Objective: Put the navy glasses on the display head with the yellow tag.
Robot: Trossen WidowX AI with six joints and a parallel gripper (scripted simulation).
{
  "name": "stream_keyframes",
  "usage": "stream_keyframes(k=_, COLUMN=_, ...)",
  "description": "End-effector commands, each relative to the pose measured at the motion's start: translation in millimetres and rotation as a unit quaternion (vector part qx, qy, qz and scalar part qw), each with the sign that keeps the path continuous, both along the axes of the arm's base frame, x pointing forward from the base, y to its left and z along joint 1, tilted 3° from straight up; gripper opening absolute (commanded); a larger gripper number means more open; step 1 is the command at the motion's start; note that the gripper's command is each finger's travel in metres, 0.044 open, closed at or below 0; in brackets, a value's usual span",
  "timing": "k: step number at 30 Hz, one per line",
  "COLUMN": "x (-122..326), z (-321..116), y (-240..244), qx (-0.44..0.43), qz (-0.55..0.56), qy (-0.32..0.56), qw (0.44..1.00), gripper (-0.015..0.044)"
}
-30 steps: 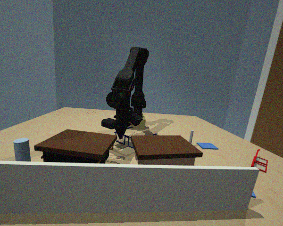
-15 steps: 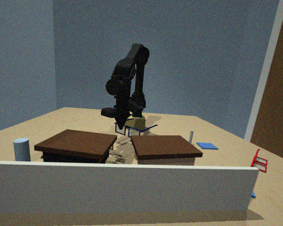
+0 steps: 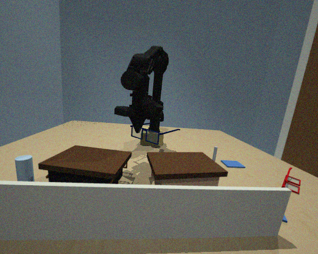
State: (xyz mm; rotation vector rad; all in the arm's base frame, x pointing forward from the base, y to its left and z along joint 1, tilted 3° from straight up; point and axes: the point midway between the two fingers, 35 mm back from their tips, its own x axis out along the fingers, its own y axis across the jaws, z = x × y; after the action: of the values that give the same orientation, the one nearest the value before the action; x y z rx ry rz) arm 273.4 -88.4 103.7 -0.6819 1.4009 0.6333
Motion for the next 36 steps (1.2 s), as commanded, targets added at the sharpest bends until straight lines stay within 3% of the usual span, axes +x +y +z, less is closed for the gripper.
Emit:
stream_keyframes(k=1, x=1.8, z=2.7, y=8.1, qx=-0.006, qz=-0.028, qy=0.001, qw=1.0, gripper=0.0)
stream_keyframes(k=18, x=6.5, z=11.3, y=58.4, qx=-0.031, qz=-0.212, qy=-0.012, qw=0.977, gripper=0.0)
stream_keyframes(k=36, x=2.3, z=21.5, y=110.2, qx=-0.04, qz=-0.397, qy=-0.058, qw=0.915, gripper=0.0)
